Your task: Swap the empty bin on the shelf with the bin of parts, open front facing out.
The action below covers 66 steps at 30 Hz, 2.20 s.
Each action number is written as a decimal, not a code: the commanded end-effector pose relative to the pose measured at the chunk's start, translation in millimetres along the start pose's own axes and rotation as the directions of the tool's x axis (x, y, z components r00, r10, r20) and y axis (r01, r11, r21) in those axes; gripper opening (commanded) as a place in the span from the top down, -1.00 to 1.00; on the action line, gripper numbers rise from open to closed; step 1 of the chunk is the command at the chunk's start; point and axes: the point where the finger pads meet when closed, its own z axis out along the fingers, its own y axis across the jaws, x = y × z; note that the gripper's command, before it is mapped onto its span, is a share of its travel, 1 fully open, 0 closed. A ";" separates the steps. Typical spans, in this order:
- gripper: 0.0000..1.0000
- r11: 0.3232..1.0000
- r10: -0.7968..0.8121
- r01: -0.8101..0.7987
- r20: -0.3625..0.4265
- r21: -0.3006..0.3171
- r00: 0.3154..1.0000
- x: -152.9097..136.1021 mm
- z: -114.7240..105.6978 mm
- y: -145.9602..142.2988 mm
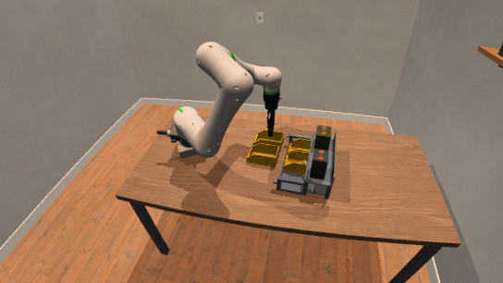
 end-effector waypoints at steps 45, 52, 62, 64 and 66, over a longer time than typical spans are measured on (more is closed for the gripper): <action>0.53 1.000 0.000 0.000 0.001 -0.001 1.000 -0.4 -5.8 0.5; 0.53 1.000 0.000 0.000 0.001 -0.001 1.000 -0.4 -12.2 0.5; 0.53 1.000 0.000 0.000 0.001 -0.001 1.000 -0.4 -22.7 0.5; 0.53 1.000 0.000 0.000 0.001 -0.001 1.000 -0.4 -25.8 0.5; 0.53 1.000 0.000 0.000 0.001 -0.001 1.000 -0.4 -29.1 0.5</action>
